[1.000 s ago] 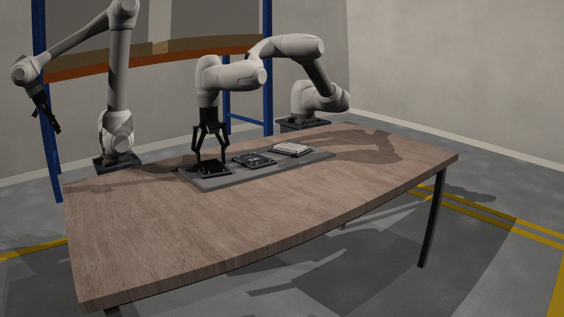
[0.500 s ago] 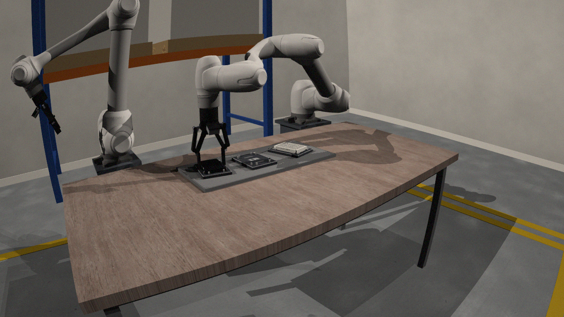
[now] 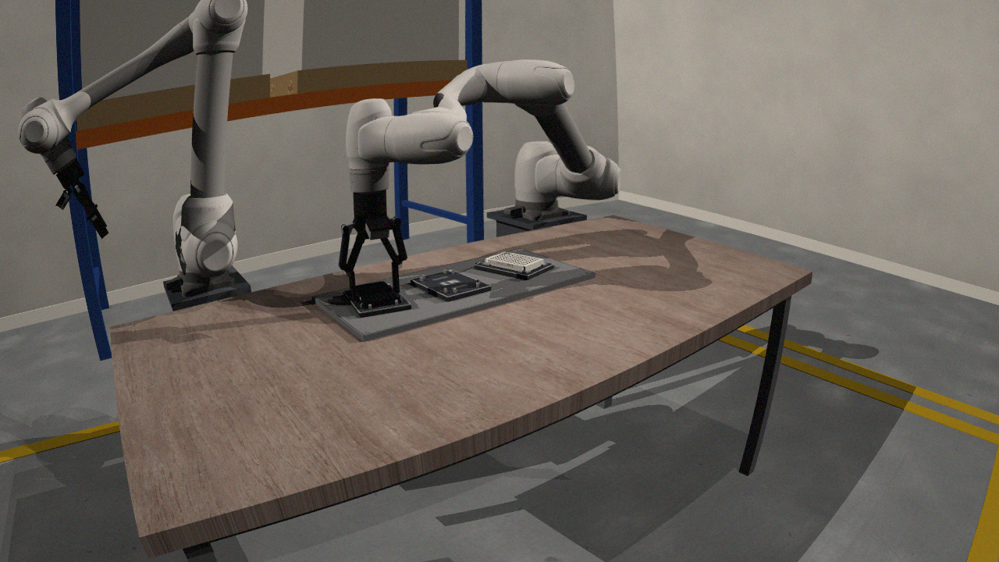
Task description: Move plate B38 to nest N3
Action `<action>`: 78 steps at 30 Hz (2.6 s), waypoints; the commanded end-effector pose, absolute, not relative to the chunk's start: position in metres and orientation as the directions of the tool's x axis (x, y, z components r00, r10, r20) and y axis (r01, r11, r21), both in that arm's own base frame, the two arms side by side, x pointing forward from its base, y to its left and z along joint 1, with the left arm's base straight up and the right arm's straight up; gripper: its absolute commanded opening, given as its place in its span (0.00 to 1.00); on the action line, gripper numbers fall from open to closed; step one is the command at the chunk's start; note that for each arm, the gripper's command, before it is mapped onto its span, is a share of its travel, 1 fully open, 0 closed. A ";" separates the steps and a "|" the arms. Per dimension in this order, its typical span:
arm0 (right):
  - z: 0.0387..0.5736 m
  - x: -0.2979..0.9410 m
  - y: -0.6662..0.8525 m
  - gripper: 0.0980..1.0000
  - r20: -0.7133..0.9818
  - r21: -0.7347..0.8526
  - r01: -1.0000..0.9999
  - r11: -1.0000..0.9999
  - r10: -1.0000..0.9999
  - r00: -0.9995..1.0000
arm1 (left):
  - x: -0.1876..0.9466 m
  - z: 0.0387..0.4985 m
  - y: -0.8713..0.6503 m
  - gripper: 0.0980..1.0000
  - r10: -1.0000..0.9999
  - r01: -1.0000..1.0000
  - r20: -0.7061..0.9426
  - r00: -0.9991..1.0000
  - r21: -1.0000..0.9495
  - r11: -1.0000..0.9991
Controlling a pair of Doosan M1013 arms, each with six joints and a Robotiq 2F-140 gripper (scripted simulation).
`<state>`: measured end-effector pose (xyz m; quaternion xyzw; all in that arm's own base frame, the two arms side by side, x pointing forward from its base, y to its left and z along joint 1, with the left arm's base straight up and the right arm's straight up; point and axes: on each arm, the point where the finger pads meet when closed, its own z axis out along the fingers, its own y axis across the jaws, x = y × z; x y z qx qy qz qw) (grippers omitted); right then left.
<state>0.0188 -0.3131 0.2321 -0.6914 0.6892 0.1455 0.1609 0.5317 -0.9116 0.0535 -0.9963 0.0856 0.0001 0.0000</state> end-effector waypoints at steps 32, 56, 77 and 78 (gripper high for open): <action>0.233 0.019 -0.313 1.00 -0.422 -0.022 -1.000 0.002 -0.907 0.008 | 0.532 0.056 -0.912 0.57 -0.171 -0.171 0.002 0.985 0.002 -0.985; 0.233 0.019 -0.313 1.00 -0.422 -0.022 -1.000 0.002 -0.907 0.008 | 0.532 0.056 -0.912 0.57 -0.171 -0.171 0.002 0.985 0.002 -0.985; 0.233 0.019 -0.313 1.00 -0.422 -0.022 -1.000 0.002 -0.907 0.008 | 0.532 0.061 -0.912 0.57 -0.171 -0.171 0.002 0.985 0.002 -0.985; 0.233 0.019 -0.313 1.00 -0.422 -0.022 -1.000 0.002 -0.907 0.008 | 0.532 0.063 -0.912 0.57 -0.171 -0.171 0.002 0.985 0.002 -0.985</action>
